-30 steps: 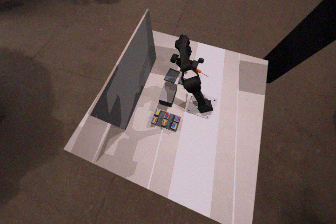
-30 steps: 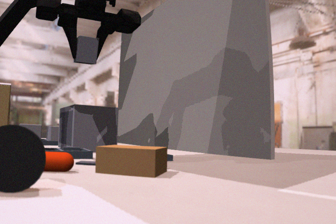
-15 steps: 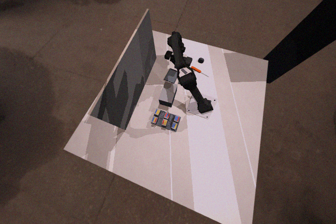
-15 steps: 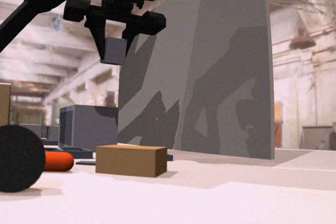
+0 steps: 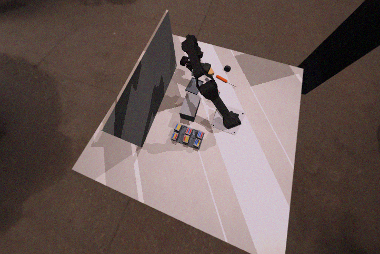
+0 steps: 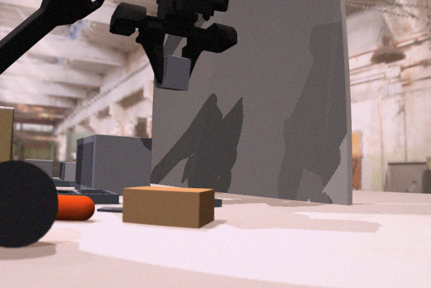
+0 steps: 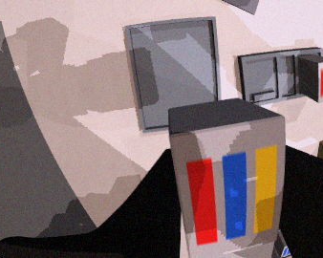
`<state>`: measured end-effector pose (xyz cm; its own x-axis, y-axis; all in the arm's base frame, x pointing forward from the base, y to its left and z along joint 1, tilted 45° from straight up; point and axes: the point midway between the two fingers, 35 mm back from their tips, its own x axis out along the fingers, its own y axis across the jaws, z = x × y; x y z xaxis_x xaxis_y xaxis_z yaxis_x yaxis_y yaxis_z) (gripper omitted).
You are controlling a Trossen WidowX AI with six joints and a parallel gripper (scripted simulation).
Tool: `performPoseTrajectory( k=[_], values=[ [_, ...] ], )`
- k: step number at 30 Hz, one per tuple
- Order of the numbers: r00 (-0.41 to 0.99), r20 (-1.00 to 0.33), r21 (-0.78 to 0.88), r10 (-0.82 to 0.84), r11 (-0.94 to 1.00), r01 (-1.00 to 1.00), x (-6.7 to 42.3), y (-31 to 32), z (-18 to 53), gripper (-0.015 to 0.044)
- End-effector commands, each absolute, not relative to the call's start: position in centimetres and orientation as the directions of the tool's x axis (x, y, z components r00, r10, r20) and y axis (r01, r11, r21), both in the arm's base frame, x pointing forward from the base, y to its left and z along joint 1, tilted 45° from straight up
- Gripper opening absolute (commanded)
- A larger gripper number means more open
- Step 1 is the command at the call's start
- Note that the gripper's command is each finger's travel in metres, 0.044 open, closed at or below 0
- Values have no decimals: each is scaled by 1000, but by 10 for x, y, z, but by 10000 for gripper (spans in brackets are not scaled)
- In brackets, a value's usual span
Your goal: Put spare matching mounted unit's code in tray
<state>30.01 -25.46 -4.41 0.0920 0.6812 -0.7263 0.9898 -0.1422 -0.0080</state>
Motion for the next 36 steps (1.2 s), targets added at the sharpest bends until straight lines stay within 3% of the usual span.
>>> performPoseTrajectory(
  k=[1, 36],
  values=[
    [99, -725, -8, 681, -153, 988, 302, -257, -45, 0],
    [100, -727, -7, 680, -153, 988, 309, -241, -66, 0]
  ],
)
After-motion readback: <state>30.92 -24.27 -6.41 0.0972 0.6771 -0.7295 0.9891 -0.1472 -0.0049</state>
